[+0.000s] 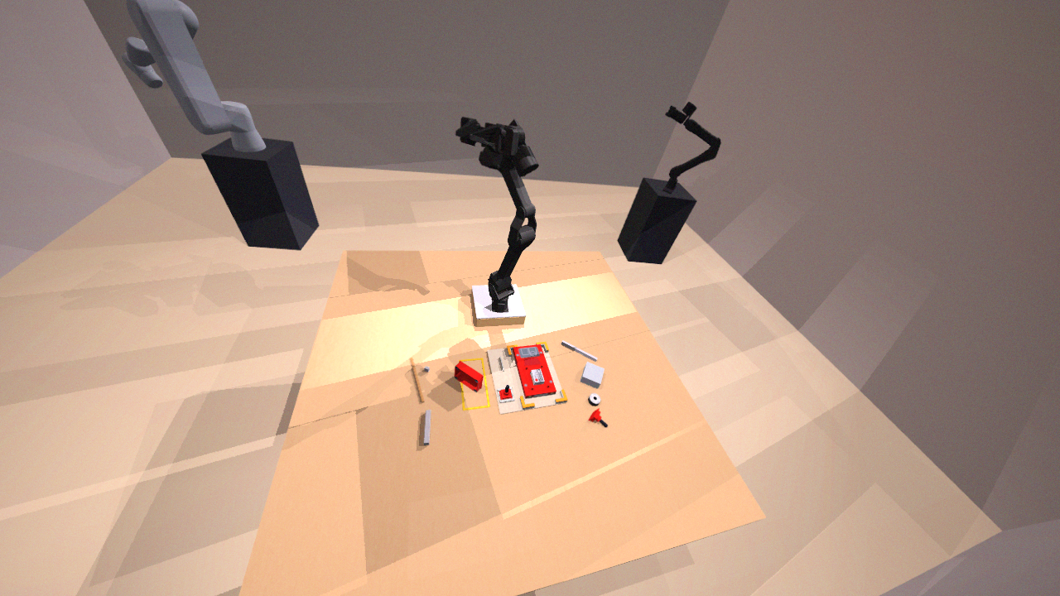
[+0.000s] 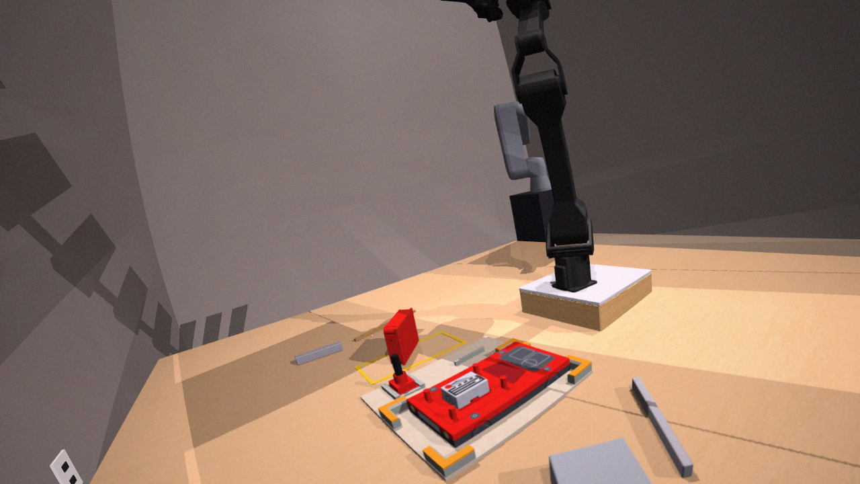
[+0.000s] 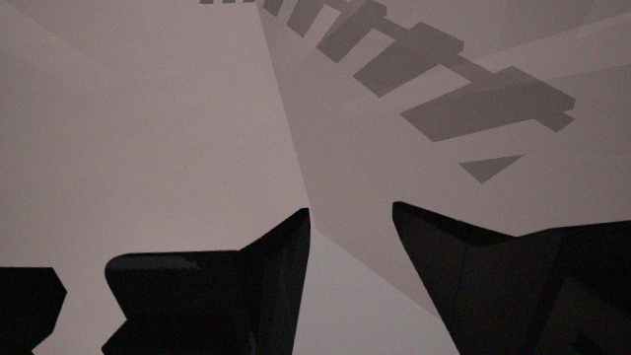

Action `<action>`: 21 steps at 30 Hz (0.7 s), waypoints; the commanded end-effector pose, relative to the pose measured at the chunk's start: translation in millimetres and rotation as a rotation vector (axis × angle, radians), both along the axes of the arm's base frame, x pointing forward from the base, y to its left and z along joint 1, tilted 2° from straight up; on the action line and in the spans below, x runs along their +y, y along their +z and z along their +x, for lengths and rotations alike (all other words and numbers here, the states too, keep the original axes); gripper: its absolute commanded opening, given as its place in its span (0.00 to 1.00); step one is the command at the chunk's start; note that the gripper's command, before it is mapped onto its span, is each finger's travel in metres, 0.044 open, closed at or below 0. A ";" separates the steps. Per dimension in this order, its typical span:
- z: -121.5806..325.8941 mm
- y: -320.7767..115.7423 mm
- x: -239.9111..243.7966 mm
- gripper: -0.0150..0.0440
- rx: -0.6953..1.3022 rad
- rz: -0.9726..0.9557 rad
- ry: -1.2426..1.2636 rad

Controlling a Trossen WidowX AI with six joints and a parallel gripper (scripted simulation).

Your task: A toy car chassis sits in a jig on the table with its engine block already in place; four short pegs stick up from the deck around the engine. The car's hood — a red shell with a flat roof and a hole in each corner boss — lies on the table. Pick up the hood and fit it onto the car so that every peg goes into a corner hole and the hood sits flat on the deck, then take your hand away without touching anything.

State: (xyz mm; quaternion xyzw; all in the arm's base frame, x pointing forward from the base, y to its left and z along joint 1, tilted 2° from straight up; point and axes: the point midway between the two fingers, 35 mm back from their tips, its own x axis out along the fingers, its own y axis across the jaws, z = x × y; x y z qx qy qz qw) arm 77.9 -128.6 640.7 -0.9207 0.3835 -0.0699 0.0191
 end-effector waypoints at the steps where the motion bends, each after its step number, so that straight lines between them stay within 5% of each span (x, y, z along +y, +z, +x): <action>1: -0.2 0.5 -0.2 0.58 -0.010 0.006 0.006; 9: -11.2 18.7 -17.0 0.25 -0.416 0.283 0.280; 21: -21.4 29.5 -78.2 0.25 -1.004 0.860 0.665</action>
